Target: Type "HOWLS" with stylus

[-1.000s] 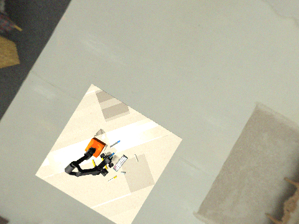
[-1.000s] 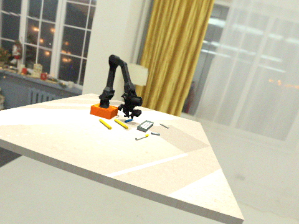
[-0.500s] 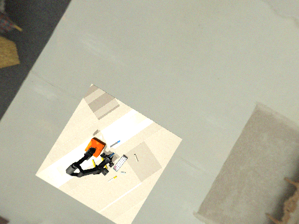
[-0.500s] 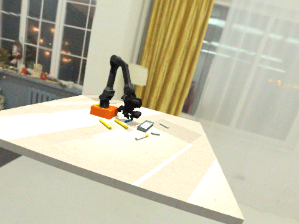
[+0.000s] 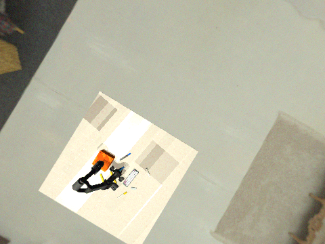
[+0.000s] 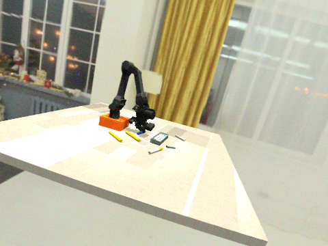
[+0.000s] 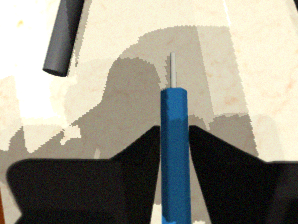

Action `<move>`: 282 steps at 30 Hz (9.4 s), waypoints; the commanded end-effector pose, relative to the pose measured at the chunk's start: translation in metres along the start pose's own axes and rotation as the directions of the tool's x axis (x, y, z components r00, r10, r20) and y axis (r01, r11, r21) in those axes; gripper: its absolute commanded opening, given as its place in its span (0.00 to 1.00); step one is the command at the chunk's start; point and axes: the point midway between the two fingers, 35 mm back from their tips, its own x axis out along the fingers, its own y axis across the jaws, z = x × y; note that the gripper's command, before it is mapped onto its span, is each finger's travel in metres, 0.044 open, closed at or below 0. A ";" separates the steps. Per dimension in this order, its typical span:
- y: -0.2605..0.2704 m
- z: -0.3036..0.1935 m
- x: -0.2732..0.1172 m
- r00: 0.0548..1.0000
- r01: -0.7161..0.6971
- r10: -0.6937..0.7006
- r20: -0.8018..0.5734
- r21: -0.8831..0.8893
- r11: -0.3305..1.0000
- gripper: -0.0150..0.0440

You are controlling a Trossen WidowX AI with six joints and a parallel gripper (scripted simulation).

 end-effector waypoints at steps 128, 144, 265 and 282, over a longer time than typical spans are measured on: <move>-0.126 0.037 -0.048 0.021 -0.080 -0.143 -0.989 -0.145 0.986 0.39; -0.126 0.033 -0.042 0.021 -0.080 -0.143 -0.989 -0.145 0.986 0.39; -0.134 0.111 0.004 0.115 -0.309 -0.549 -0.828 -0.555 0.772 0.39; -0.134 0.128 -0.026 0.118 -0.306 -0.548 -0.828 -0.556 0.773 0.39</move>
